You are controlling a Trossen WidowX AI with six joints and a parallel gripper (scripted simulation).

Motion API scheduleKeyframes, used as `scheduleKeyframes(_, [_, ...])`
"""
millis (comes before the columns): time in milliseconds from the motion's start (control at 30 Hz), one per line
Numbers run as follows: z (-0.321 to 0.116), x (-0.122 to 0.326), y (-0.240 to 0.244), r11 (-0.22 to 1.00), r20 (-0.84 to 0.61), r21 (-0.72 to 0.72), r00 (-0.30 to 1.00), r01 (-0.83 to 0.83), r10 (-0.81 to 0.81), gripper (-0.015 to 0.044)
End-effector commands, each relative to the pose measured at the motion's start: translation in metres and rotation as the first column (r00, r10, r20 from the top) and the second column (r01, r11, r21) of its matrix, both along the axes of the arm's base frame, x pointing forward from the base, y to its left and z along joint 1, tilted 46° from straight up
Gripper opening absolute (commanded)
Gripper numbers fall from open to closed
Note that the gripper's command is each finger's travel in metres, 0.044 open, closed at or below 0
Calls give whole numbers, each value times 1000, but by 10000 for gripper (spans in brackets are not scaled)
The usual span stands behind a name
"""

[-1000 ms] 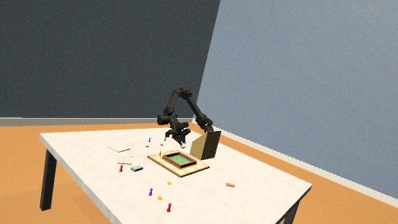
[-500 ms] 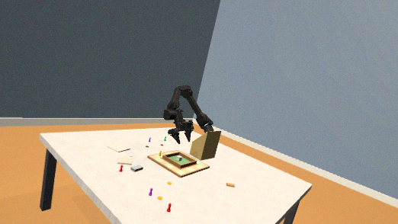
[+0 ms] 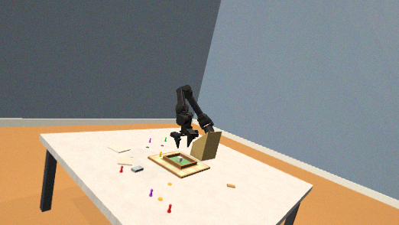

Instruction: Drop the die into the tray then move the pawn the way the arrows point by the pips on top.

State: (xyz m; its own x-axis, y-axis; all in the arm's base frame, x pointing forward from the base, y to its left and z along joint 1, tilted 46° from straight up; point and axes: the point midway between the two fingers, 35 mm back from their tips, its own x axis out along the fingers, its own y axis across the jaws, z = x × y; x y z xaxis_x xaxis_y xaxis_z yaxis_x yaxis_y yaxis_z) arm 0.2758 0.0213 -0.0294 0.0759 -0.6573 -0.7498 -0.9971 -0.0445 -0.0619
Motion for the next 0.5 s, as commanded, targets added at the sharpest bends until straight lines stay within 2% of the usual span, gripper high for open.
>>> scheduleKeyframes(0, [10,21,-13,964,245,59,933,259,-265,282])
scheduleKeyframes(100, [20,38,-28,862,449,175,741,475,-500,204])
scheduleKeyframes(233, [34,58,-49,651,616,394,339,649,-711,200])
scheduleKeyframes(400, [53,79,-79,356,612,686,-239,635,-754,200])
scheduleKeyframes(467, [56,82,-84,318,594,722,-314,614,-741,200])
